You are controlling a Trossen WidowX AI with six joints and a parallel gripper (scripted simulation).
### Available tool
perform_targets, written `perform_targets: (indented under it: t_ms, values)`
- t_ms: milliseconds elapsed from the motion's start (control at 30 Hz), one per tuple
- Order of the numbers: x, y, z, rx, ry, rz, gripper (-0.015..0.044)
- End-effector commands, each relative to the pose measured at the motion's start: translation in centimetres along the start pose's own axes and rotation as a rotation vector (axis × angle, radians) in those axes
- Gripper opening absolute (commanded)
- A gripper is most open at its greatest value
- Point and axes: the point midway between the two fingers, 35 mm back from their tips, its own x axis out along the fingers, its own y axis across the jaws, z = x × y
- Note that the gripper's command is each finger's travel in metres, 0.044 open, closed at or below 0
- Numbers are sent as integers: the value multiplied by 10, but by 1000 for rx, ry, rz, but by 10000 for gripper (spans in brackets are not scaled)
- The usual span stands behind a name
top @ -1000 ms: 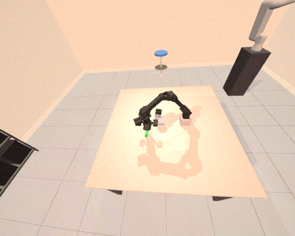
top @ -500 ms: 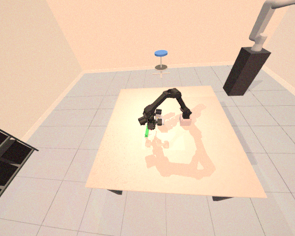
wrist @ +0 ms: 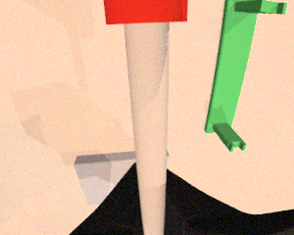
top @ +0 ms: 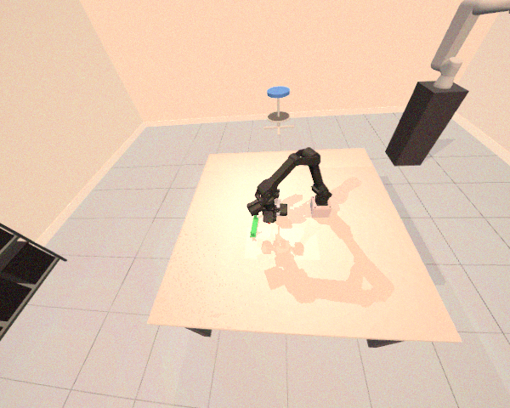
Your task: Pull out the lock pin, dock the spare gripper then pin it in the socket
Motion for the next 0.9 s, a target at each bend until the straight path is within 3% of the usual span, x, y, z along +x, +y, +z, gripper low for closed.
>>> perform_targets:
  t_ms: [0, 300, 867]
  values:
    - [3, 5, 1, 4, -5, 0, 0]
    - [48, 2, 12, 4, -7, 1, 0]
    - [51, 5, 4, 6, -8, -3, 0]
